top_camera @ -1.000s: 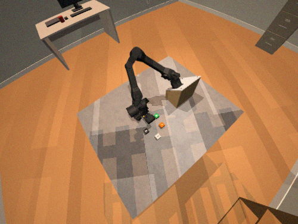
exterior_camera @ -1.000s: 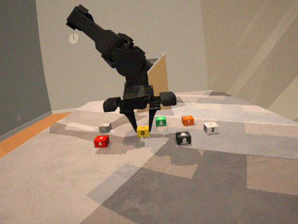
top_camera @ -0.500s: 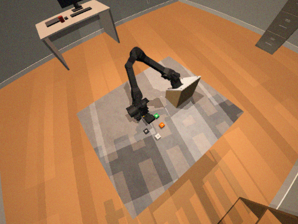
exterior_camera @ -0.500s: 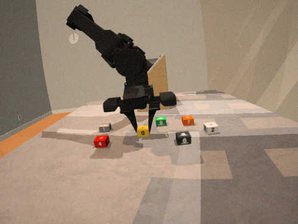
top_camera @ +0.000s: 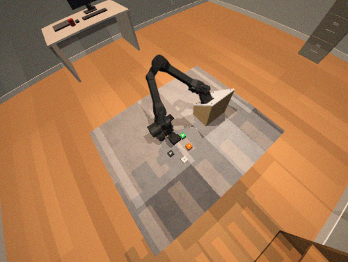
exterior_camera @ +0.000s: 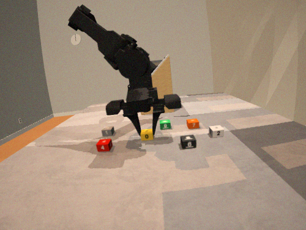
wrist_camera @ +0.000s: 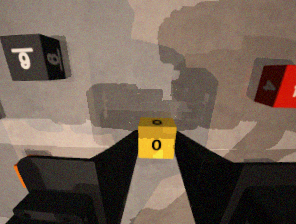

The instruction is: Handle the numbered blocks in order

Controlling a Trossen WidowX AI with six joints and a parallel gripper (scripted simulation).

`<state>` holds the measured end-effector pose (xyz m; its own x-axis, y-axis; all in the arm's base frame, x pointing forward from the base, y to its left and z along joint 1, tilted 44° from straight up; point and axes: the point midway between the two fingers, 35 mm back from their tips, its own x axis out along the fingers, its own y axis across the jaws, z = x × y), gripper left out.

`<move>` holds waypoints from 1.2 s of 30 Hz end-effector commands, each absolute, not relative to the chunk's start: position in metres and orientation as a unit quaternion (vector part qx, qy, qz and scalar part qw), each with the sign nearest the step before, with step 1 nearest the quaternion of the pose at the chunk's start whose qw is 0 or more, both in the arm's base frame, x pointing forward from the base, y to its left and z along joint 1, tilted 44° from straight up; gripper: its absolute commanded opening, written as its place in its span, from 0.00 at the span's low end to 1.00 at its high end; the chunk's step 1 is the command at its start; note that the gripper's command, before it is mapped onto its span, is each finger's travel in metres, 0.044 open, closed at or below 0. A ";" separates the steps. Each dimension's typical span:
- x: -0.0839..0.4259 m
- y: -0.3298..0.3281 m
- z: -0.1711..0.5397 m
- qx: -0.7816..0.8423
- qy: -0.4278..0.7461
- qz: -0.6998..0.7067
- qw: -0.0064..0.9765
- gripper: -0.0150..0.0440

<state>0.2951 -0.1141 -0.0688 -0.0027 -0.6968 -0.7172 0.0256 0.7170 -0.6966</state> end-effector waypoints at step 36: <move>0.295 -0.110 -0.064 -0.261 0.653 -0.274 0.656 0.46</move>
